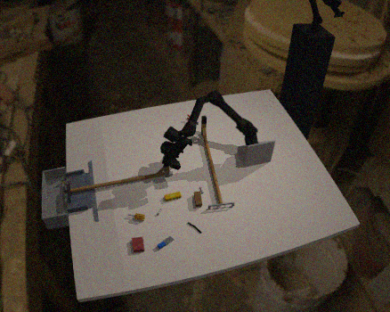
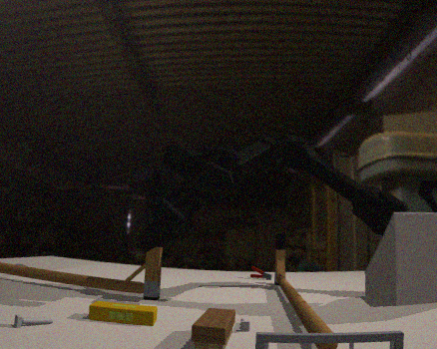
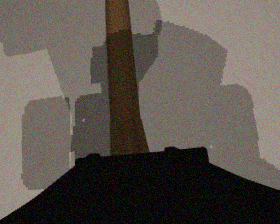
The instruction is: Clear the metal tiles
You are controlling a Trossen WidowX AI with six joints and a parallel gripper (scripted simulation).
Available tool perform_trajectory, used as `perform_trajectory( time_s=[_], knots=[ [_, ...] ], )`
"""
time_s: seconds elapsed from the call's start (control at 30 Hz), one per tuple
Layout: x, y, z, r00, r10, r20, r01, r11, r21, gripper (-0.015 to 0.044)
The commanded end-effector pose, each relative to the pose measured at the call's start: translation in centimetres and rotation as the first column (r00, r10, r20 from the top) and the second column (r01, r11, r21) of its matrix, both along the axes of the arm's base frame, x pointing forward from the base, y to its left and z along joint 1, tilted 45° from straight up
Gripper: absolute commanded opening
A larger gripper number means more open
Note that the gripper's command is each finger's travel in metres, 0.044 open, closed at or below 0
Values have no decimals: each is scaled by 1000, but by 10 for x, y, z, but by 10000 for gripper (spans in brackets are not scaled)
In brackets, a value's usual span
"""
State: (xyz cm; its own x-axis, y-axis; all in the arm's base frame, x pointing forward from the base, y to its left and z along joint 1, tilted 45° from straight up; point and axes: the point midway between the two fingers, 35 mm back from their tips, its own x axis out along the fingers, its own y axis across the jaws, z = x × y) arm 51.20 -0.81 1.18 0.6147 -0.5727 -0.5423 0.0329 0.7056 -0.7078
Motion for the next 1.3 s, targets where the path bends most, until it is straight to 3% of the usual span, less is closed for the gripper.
perform_trajectory(
  time_s=[0.0, 1.27],
  knots=[
    [-3, 5, 2, 1000, 3, 7, -3, 1000, 0, 0],
    [-37, 9, 3, 1000, 5, 7, -5, 1000, 2, 0]
  ],
)
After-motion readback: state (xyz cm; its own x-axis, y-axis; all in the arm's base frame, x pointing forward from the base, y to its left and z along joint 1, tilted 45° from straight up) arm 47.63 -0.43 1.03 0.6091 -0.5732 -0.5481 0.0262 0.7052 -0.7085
